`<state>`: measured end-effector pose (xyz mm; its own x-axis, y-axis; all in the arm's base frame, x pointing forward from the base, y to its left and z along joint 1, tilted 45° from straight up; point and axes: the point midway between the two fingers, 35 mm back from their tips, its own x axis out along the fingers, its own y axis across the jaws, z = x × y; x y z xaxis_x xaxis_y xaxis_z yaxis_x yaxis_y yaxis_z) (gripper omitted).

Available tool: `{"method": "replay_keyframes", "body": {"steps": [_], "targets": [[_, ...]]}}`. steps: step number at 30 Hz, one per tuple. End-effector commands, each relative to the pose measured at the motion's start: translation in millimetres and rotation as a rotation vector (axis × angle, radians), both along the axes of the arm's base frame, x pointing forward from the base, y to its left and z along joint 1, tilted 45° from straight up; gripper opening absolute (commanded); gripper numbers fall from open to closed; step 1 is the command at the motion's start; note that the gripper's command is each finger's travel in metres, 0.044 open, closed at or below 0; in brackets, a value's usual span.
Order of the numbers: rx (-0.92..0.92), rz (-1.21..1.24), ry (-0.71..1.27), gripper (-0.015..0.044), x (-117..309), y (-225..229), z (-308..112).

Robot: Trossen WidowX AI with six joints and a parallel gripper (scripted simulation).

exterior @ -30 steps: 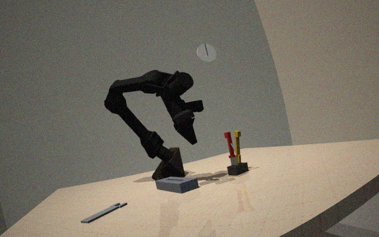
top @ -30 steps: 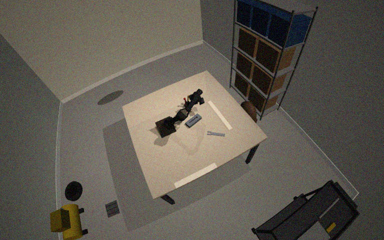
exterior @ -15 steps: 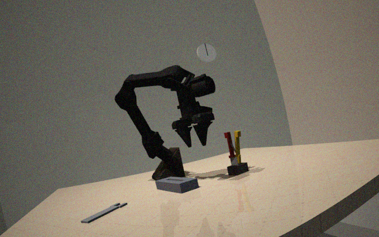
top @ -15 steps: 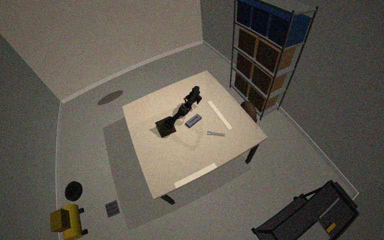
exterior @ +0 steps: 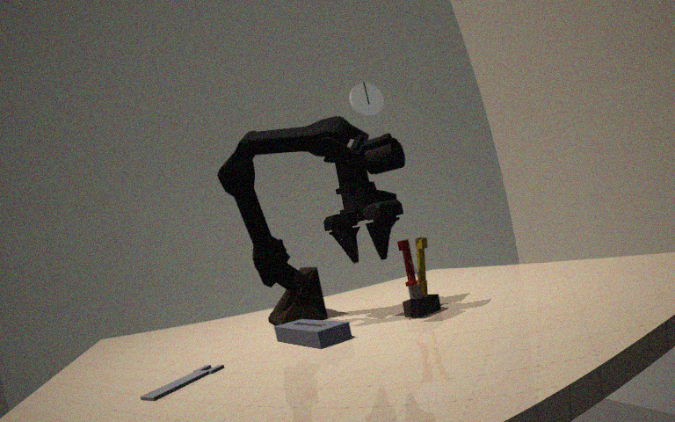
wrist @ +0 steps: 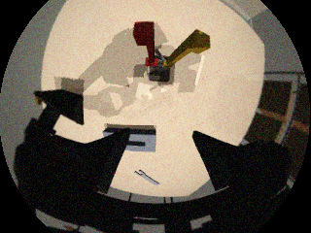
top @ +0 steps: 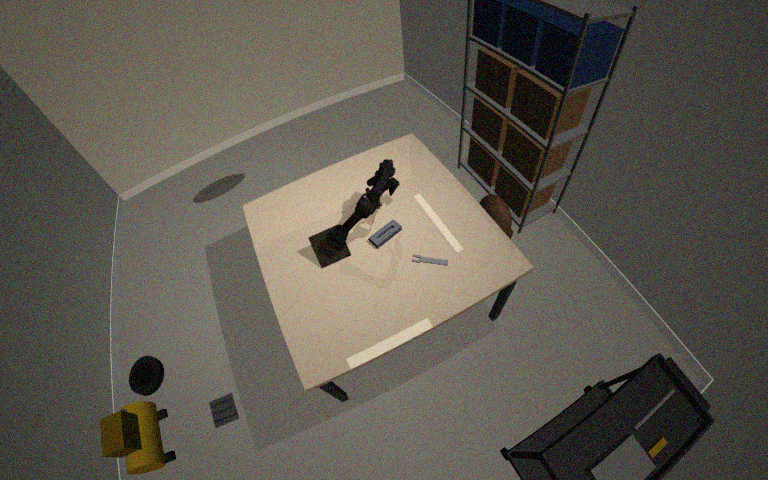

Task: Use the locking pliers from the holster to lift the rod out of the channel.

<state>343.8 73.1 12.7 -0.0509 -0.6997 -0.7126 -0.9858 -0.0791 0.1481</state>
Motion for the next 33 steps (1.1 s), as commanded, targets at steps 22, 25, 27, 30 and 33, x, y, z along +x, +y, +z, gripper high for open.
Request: {"method": "replay_keyframes", "body": {"steps": [22, 25, 27, 30, 33], "targets": [[0.011, 0.000, -0.009, 0.0440, -10, 48, -54], [0.011, 0.000, -0.009, 0.0440, -10, 49, -55], [0.011, 0.000, -0.009, 0.0440, -11, 55, -60], [0.012, 0.000, -0.009, 0.0440, -13, 64, -68], [0.013, 0.000, -0.010, 0.0440, -15, 73, -76]]}}
